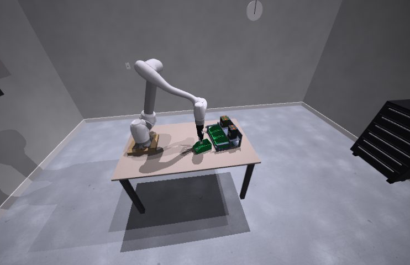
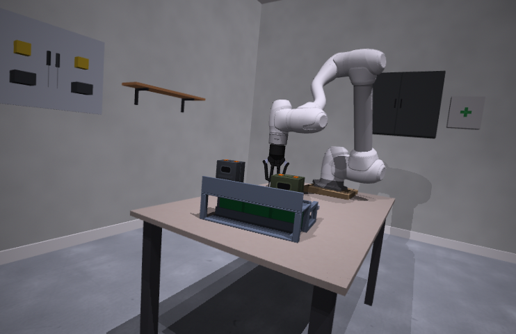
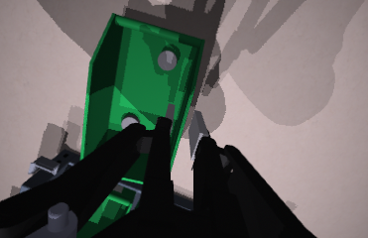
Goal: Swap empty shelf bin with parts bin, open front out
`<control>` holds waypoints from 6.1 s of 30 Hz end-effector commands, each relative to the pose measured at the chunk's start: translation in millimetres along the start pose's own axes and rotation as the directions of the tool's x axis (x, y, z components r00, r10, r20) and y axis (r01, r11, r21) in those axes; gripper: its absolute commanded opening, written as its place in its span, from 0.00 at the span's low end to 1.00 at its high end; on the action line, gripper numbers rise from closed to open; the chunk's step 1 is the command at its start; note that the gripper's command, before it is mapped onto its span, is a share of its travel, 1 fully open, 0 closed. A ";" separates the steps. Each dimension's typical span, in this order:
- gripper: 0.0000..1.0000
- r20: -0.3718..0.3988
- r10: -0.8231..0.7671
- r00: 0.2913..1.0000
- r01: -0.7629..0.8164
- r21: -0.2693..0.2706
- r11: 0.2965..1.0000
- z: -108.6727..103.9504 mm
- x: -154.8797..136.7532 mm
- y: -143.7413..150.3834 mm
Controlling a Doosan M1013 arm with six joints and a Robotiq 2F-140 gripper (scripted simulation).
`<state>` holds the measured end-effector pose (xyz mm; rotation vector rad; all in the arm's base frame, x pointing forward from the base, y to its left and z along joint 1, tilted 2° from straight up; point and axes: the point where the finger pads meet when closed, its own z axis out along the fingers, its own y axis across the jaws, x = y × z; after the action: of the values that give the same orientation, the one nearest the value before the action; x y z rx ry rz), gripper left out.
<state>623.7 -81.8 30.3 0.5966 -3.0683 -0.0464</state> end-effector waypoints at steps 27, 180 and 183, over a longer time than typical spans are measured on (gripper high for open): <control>0.10 0.000 0.000 1.000 0.000 0.000 1.000 2.0 0.0 0.0; 0.10 0.000 0.210 0.978 -0.210 0.000 0.978 -54.8 -46.6 119.4; 0.10 0.000 0.210 0.978 -0.210 0.000 0.978 -45.4 -46.6 119.4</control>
<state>623.2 44.8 88.8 0.2686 -3.1110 -0.0435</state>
